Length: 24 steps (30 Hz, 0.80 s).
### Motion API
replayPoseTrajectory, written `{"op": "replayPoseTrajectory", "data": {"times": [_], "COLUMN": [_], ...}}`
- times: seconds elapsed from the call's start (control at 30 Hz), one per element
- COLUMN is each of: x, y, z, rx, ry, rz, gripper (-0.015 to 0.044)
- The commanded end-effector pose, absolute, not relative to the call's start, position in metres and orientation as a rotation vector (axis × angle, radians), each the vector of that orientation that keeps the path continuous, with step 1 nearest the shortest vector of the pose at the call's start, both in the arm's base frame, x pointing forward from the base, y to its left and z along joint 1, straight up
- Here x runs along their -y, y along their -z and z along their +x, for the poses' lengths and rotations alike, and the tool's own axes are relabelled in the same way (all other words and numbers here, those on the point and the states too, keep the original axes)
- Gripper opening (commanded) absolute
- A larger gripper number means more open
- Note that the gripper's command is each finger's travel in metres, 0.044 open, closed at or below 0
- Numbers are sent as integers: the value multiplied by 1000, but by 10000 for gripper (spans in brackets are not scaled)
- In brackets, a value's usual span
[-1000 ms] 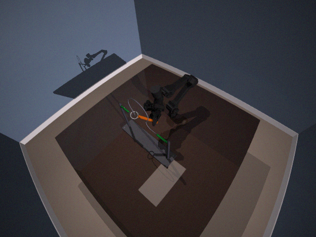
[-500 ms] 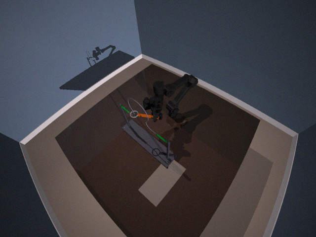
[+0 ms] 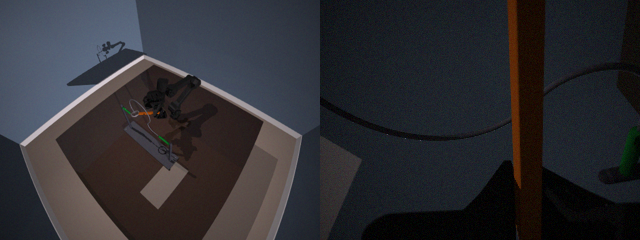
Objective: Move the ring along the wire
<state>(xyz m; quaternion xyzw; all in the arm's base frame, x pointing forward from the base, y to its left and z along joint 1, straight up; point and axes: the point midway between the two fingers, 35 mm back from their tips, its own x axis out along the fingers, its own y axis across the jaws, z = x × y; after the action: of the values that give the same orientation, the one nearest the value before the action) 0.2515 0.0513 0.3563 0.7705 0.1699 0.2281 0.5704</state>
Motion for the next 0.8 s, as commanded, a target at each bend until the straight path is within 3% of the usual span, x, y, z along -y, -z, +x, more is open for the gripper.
{"op": "replayPoseTrajectory", "data": {"times": [0.0,0.77], "x": [-48,-36], "y": [-369,-401], "z": [251,259], "rx": [-387,-342], "ry": [-561,-490], "rz": [1872,1982], "gripper": [-150,-150]}}
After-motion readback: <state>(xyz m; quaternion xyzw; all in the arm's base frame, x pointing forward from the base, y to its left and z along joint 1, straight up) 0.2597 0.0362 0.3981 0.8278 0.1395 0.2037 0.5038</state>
